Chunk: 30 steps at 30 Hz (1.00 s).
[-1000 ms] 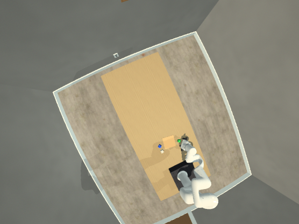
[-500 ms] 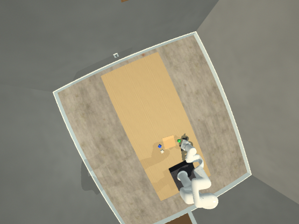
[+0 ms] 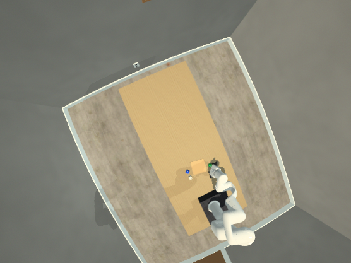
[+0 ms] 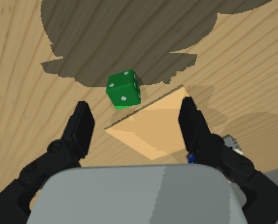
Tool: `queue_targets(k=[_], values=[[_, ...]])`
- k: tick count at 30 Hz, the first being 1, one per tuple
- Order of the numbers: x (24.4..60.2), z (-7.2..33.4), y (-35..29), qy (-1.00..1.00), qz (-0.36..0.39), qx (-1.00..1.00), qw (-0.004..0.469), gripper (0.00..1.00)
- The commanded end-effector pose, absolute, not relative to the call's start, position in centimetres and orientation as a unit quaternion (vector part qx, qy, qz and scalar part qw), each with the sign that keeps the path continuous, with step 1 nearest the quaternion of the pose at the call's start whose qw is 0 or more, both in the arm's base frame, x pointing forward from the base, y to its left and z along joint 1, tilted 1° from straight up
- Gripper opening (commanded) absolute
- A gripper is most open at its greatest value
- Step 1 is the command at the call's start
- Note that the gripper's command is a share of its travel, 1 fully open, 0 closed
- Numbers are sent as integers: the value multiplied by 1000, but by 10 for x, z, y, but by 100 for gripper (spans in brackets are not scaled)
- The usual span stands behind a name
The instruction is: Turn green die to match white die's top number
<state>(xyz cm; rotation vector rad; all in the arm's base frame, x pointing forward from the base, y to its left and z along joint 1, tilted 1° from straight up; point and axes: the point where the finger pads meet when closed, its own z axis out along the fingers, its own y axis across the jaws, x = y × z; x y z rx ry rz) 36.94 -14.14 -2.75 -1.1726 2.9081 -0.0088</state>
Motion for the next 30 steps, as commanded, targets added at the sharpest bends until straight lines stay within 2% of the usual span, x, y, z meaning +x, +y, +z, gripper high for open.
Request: queue_targets(k=[1,22,30], values=[[377,-27,-112,927,-3,-374,4,100],[408,-30,34,927,-1,-374,2,100],[413,-30,59,927,0,-374,2,100]])
